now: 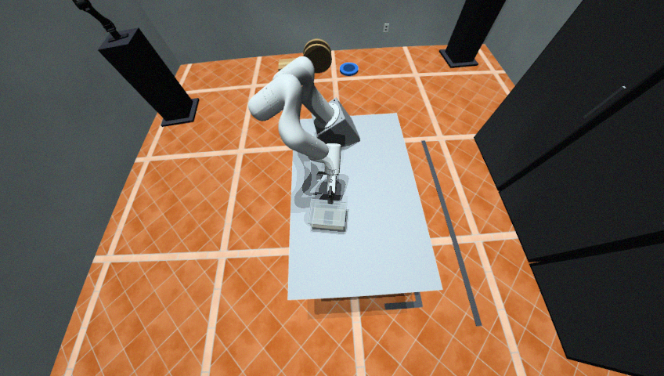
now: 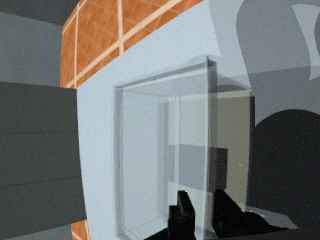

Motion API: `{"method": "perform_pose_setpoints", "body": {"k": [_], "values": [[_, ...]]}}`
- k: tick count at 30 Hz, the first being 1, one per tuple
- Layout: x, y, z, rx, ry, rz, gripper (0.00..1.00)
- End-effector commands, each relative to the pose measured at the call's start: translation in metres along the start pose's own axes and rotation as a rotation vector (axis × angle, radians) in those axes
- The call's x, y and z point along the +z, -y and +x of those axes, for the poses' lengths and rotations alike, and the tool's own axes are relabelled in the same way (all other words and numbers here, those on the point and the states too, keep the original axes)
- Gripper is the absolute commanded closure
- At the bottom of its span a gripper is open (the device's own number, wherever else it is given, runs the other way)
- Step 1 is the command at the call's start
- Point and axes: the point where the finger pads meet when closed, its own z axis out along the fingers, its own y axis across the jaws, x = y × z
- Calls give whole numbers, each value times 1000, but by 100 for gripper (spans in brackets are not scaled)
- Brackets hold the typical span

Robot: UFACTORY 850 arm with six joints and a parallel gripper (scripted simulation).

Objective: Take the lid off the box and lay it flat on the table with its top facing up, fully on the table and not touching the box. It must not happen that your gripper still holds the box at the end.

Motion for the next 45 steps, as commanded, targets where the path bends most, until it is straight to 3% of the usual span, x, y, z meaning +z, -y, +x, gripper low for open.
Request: {"method": "perform_pose_setpoints", "body": {"k": [1,45], "values": [[0,1,0,0,0,-4,100],[-4,6,0,0,0,-53,100]]}}
